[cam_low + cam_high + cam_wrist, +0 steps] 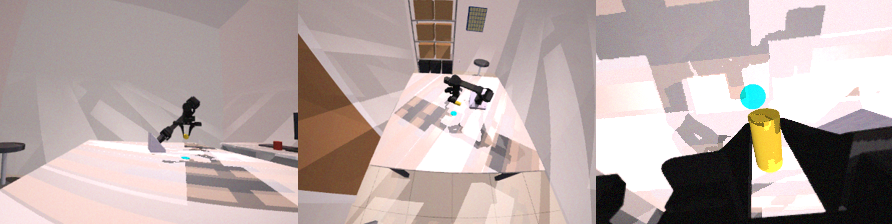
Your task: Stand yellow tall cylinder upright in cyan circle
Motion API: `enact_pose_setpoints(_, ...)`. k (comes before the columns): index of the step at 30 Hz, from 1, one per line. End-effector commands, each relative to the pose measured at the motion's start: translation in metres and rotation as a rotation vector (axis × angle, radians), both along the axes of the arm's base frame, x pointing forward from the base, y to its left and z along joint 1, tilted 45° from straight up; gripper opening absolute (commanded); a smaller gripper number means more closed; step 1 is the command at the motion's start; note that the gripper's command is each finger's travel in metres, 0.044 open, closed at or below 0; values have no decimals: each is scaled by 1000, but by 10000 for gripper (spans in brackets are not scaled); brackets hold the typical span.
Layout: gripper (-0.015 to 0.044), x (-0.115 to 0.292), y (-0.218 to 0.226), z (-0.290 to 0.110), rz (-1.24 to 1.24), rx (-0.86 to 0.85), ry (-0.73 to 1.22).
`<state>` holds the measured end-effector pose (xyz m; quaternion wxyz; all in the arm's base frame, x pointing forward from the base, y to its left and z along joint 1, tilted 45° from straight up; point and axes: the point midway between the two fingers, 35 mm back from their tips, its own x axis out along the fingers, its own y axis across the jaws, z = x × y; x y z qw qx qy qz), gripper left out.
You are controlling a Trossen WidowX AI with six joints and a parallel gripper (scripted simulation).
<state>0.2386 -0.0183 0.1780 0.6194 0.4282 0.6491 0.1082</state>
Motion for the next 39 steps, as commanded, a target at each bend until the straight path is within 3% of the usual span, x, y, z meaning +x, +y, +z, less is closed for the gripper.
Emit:
enact_pose_setpoints(1, 105, -4, 5, 2, 14, 4, -13)
enact_pose_setpoints(39, 105, -15, 19, -17, 73, -206, -30)
